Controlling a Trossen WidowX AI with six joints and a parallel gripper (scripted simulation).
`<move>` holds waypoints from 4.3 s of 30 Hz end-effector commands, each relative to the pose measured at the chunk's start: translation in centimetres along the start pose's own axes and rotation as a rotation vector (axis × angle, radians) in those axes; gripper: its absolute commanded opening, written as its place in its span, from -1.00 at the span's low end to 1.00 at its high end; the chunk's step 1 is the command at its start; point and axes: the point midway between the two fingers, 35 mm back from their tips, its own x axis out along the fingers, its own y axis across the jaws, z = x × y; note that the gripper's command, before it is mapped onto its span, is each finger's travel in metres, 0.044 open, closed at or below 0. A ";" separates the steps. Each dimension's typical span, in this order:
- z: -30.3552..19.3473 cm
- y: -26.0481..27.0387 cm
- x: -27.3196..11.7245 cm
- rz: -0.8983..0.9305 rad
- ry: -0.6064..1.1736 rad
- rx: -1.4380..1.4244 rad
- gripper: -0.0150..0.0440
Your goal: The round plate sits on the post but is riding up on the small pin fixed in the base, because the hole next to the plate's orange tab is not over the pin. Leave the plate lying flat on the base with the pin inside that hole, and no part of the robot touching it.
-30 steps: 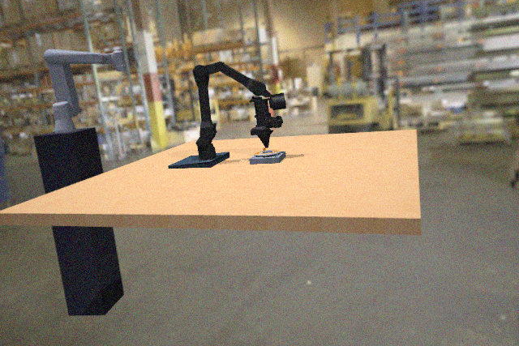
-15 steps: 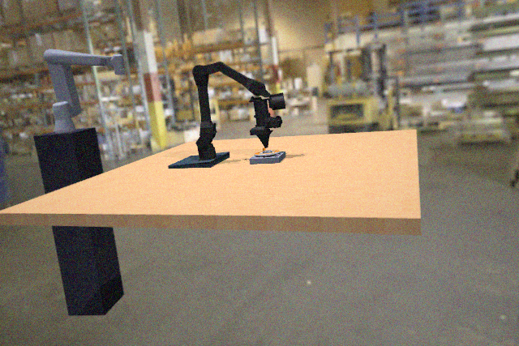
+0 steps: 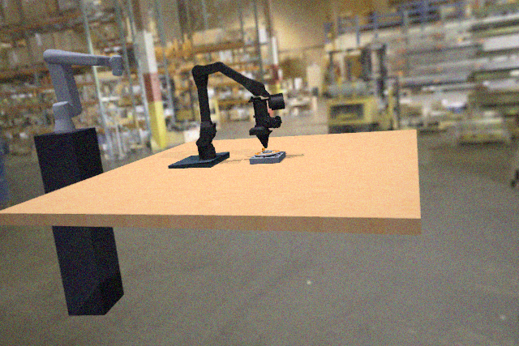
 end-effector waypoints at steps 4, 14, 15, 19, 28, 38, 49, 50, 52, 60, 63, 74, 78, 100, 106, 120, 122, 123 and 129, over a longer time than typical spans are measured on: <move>-0.9 -0.3 0.4 -0.006 0.025 -0.002 -0.49; -1.2 -0.5 0.4 -0.006 0.026 -0.002 -0.49; -1.2 -0.5 0.4 -0.006 0.026 -0.002 -0.49; -1.3 -0.6 0.4 -0.006 0.026 -0.002 -0.49; -1.5 -0.9 0.4 -0.007 0.026 -0.002 -0.49; -1.6 -1.0 0.4 -0.007 0.026 -0.002 -0.49; -1.8 -1.2 0.4 -0.007 0.026 -0.002 -0.49; -1.9 -1.2 0.4 -0.007 0.026 -0.002 -0.49; -1.9 -1.3 0.4 -0.007 0.026 -0.002 -0.49; -2.1 -1.5 0.4 -0.007 0.026 -0.002 -0.49; -2.2 -1.6 0.4 -0.007 0.026 -0.002 -0.49; -2.4 -2.0 0.3 -0.008 0.027 -0.002 -0.49; -2.5 -2.1 0.3 -0.008 0.027 -0.002 -0.49; -2.8 -3.1 0.3 -0.009 0.027 -0.002 -0.49; -2.9 -3.6 0.3 -0.009 0.027 -0.002 -0.49; -3.0 -4.7 0.3 -0.010 0.027 -0.002 -0.49; -3.0 -4.9 0.3 -0.010 0.027 -0.002 -0.49; -3.0 -5.0 0.2 -0.010 0.027 -0.002 -0.49; -2.8 -5.7 0.2 -0.011 0.027 -0.002 -0.49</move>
